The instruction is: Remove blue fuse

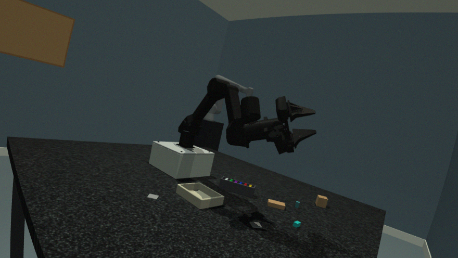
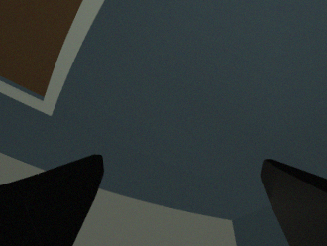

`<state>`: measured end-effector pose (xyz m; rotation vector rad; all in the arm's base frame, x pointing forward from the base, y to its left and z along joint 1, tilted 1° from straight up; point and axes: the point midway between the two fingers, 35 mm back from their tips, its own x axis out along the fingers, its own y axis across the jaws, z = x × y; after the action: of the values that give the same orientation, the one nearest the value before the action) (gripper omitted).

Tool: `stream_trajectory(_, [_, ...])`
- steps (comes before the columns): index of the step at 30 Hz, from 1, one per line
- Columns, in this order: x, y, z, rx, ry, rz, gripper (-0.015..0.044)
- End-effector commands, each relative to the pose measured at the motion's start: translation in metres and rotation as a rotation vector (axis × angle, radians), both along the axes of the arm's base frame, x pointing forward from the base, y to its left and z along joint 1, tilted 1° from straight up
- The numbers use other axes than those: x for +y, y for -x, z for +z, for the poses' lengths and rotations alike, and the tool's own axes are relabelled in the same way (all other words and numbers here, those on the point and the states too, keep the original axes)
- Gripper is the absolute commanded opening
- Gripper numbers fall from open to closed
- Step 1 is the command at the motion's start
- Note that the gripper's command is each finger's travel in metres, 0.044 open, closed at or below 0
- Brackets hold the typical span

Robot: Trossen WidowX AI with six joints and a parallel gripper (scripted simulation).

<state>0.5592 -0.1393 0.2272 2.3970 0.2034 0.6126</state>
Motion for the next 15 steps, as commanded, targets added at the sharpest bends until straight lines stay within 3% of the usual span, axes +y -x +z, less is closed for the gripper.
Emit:
stream_trajectory(1, [0.001,-0.001,-0.001,0.007,0.001,-0.003,0.0374])
stream_trajectory(12, [0.056,-0.019,-0.09,0.503,0.213,-0.133,0.0085])
stream_trajectory(15, [0.076,-0.005,-0.12,0.66,0.329,-0.127,0.0074])
